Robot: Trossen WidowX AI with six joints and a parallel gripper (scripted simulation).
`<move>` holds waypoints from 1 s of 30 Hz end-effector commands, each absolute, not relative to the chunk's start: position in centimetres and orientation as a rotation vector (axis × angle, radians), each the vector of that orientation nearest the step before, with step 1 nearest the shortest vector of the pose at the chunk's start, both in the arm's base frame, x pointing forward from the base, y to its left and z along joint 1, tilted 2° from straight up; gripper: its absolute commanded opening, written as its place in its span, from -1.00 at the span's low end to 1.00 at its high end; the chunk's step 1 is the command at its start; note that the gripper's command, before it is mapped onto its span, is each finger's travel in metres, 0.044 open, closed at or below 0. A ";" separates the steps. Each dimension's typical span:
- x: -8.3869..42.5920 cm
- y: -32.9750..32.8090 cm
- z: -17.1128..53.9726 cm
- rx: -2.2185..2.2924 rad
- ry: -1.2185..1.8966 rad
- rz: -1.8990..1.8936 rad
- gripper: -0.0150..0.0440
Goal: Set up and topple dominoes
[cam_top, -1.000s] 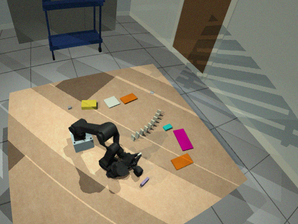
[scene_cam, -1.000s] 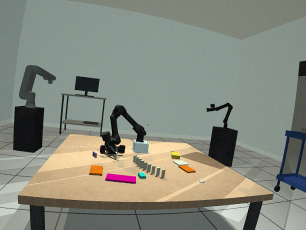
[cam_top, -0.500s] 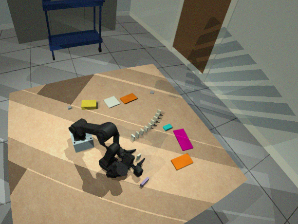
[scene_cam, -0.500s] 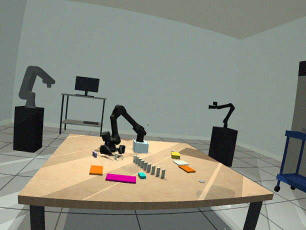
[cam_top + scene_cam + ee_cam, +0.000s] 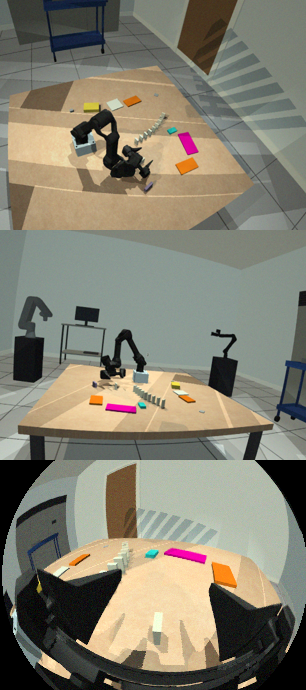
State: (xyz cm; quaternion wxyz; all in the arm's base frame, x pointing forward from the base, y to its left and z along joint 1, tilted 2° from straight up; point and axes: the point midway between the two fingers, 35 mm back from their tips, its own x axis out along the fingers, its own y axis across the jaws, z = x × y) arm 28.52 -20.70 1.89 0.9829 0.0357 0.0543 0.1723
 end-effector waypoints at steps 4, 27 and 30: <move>34.1 -22.4 1.4 0.450 0.409 0.170 1.00; 30.2 -19.7 6.2 0.956 1.294 -0.869 1.00; 29.7 -19.5 6.6 0.950 1.314 -0.899 1.00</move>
